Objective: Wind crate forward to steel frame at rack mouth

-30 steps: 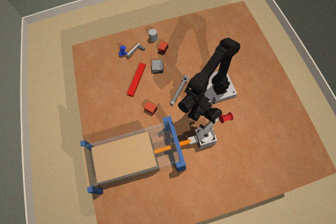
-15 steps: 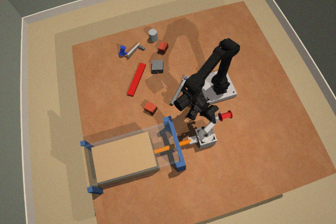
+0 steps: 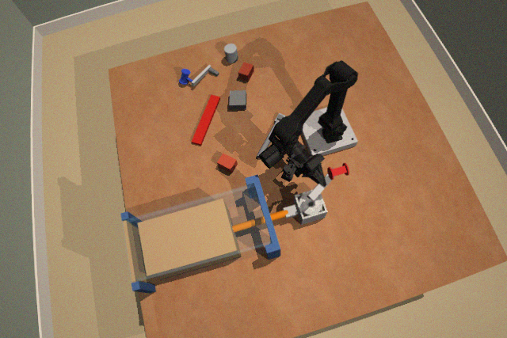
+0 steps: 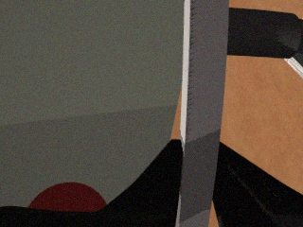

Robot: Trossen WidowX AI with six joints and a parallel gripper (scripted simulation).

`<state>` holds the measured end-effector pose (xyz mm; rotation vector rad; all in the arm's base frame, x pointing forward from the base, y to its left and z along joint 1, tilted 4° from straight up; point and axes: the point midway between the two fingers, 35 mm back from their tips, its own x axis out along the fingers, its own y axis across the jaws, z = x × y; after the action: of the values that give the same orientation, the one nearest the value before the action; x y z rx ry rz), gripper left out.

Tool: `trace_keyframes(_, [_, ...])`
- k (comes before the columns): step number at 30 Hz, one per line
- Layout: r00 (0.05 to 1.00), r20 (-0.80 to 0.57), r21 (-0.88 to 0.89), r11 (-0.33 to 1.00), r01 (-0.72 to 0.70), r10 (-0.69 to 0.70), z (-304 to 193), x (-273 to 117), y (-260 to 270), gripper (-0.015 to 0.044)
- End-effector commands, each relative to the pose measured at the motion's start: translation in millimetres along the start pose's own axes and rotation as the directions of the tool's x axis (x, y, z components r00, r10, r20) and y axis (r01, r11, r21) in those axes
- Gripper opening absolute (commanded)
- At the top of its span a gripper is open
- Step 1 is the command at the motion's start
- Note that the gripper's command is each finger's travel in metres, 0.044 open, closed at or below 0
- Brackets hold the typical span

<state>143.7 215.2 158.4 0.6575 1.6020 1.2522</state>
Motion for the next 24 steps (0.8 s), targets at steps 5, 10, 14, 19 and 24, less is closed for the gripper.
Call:
trace_keyframes(5, [0.987,0.001,0.0,0.987,-0.164,0.164,0.3,-0.3,1.7,0.0])
trace_keyframes(10, [0.972,0.0,0.0,0.972,-0.235,0.235,0.4,0.0,1.6,0.0])
trace_keyframes(14, [0.968,0.002,0.0,0.968,-0.25,0.25,0.7,0.0,1.7,0.0])
trace_keyframes(19, [0.968,0.002,0.0,0.968,-0.25,0.25,0.7,0.0,1.7,0.0])
trace_keyframes(24, [0.972,-0.005,0.002,0.972,-0.235,0.235,-0.7,1.1,-2.7,0.0])
